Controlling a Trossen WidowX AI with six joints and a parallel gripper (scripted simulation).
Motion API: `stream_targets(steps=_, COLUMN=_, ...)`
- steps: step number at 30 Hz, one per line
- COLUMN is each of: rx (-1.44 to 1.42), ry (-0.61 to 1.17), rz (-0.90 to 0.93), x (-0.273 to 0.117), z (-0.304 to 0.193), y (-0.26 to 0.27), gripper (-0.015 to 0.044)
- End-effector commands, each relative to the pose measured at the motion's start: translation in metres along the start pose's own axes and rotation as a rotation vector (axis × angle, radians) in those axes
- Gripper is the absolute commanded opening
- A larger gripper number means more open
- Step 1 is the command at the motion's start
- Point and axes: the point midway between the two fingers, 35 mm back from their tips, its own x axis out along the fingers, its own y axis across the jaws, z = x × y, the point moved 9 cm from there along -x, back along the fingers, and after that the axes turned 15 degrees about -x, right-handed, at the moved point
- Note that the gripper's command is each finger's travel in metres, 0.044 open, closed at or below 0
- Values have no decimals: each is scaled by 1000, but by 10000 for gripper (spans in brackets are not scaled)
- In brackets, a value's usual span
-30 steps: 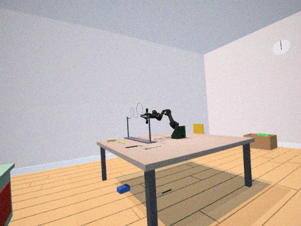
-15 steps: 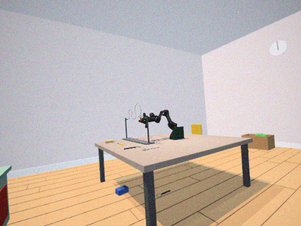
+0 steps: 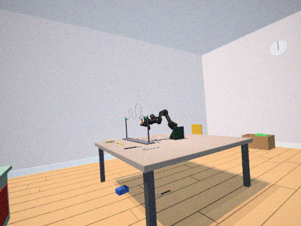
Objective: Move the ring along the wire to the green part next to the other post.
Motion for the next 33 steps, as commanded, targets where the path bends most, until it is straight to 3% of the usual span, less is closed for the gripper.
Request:
stream_targets(steps=1, rx=99, ry=-1, rz=48, x=-3, z=6, y=13, gripper=-150)
stream_targets(steps=33, rx=572, ry=4, rz=267, x=-24, z=49, y=61, gripper=-150)
